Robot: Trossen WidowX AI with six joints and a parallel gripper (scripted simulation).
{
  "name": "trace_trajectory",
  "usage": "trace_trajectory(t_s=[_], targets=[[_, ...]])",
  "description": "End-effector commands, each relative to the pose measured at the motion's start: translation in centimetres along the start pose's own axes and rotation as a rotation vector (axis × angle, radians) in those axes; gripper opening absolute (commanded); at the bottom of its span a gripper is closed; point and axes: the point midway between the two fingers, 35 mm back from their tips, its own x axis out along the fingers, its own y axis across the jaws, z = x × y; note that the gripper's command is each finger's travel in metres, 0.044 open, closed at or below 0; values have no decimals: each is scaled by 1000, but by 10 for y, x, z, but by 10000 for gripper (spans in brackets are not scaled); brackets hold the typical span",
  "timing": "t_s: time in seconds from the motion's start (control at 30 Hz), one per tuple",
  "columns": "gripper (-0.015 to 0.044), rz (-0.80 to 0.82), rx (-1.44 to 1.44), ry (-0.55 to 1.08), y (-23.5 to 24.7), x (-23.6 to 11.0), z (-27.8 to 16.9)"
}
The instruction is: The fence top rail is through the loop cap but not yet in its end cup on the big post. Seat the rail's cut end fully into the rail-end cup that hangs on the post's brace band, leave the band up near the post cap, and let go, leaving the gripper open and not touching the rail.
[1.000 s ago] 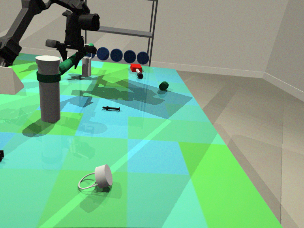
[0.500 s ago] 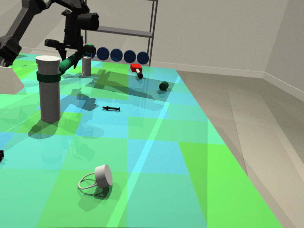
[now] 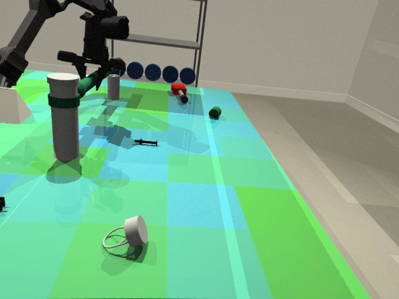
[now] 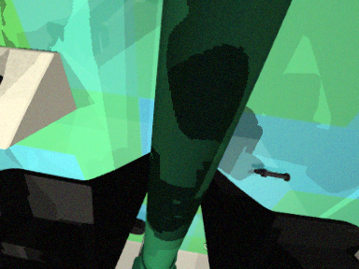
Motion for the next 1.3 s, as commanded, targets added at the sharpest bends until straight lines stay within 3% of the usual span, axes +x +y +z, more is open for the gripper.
trace_trajectory(t_s=[0.0, 1.27], targets=[[0, -3, 0, 15, 0, -2, -8], [0, 1, -1, 2, 0, 3, -16]])
